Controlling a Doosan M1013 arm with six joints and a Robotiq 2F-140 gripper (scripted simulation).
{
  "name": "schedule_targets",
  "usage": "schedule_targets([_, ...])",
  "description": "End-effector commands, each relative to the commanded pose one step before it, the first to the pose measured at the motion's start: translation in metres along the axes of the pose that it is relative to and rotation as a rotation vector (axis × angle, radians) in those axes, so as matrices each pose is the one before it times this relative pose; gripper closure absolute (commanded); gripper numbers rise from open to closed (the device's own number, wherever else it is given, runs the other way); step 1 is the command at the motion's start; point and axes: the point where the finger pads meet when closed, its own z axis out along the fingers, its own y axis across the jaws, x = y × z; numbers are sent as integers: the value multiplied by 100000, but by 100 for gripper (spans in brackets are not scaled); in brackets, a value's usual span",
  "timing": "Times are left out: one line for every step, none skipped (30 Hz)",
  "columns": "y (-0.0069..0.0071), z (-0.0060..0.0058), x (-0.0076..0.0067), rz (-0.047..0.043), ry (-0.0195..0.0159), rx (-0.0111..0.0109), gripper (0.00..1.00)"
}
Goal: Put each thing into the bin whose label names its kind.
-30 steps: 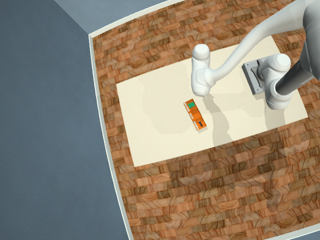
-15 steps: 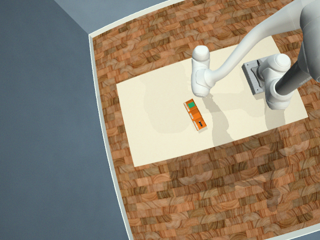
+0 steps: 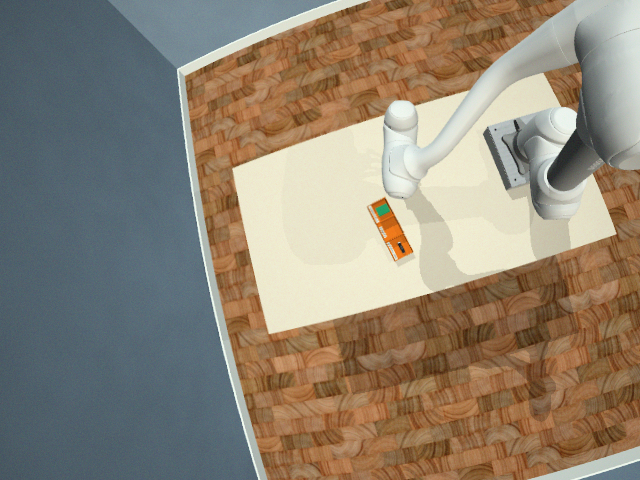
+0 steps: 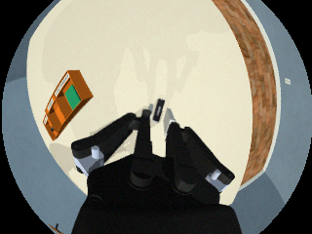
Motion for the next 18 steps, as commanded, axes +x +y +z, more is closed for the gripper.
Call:
schedule_targets([-20, 282, 24, -5, 8, 37, 83])
schedule_targets([0, 133, -1, 0, 0, 0, 83])
schedule_targets([0, 0, 0, 0, 0, 0, 83])
schedule_targets([0, 0, 0, 0, 0, 0, 83])
schedule_targets([1, 133, -2, 0, 0, 0, 83])
schedule_targets([1, 133, -2, 0, 0, 0, 83])
schedule_targets([1, 133, -2, 0, 0, 0, 83])
schedule_targets([1, 133, -2, 0, 0, 0, 83])
schedule_targets([1, 133, -2, 0, 0, 0, 83])
schedule_targets([1, 133, -2, 0, 0, 0, 83])
schedule_targets([1, 133, -1, 0, 0, 0, 83])
schedule_targets([1, 133, -1, 0, 0, 0, 83])
schedule_targets([1, 0, -1, 0, 0, 0, 83])
schedule_targets([0, 0, -1, 0, 0, 0, 83])
schedule_targets([0, 0, -1, 0, 0, 0, 83])
schedule_targets([0, 0, -1, 0, 0, 0, 83])
schedule_targets([0, 0, -1, 0, 0, 0, 83])
schedule_targets([0, 0, -1, 0, 0, 0, 83])
